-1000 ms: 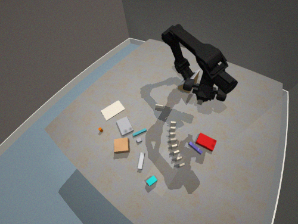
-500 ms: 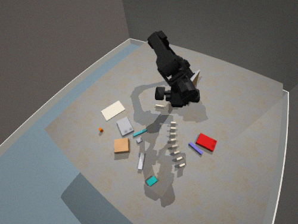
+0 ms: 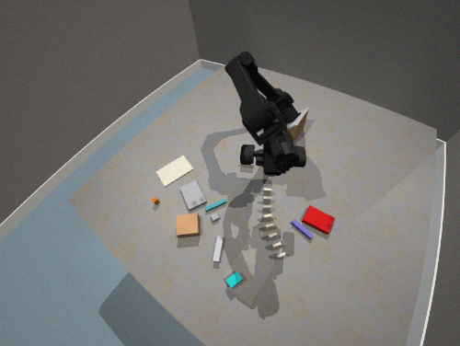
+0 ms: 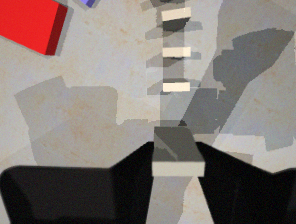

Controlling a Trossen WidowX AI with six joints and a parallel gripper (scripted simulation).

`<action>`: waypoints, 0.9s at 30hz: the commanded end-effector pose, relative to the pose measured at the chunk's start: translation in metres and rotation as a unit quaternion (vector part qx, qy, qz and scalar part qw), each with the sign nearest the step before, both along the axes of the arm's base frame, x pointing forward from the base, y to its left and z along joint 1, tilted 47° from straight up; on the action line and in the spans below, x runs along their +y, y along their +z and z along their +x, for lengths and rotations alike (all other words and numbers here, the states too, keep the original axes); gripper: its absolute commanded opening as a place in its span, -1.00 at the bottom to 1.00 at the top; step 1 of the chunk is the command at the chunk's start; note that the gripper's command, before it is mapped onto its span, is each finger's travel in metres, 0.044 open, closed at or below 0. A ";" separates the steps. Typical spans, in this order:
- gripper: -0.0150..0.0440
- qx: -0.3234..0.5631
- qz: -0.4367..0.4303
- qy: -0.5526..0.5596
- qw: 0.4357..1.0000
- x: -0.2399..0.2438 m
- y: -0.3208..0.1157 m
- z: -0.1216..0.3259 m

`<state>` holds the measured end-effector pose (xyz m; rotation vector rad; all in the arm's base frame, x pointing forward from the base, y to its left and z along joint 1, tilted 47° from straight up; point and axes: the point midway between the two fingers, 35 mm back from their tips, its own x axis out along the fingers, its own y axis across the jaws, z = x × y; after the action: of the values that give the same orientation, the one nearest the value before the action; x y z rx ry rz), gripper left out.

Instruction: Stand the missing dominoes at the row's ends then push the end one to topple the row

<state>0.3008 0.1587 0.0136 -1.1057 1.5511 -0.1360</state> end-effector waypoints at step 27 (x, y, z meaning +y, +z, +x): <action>-0.13 -0.005 -0.014 0.011 1.000 -0.071 -0.059 0.012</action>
<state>0.3132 0.0901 -0.0448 -1.1320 1.5302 -0.1508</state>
